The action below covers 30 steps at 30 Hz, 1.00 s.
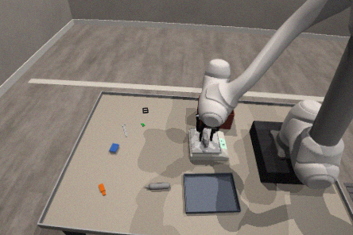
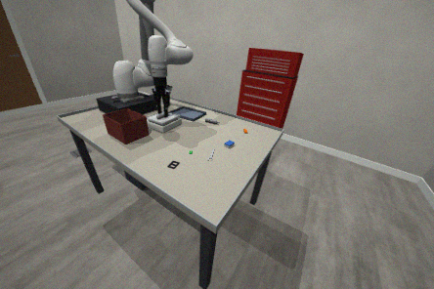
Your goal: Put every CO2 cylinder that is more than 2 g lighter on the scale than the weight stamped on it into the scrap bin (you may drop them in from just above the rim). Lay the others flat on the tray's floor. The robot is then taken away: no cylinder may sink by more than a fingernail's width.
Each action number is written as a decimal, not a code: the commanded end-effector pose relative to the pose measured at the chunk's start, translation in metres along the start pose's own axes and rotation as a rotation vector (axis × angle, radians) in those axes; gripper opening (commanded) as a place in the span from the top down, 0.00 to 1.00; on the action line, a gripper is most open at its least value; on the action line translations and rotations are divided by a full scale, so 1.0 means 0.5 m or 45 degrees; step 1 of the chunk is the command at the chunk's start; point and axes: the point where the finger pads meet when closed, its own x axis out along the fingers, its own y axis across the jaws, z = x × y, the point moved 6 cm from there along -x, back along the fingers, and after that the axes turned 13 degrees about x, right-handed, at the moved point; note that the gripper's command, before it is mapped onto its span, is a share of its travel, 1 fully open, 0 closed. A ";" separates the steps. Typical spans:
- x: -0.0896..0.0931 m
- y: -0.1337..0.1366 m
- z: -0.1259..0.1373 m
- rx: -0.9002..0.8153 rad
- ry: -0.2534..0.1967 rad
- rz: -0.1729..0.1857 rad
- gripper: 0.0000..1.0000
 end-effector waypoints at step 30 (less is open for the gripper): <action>-0.031 0.006 0.001 -0.005 0.002 0.008 0.90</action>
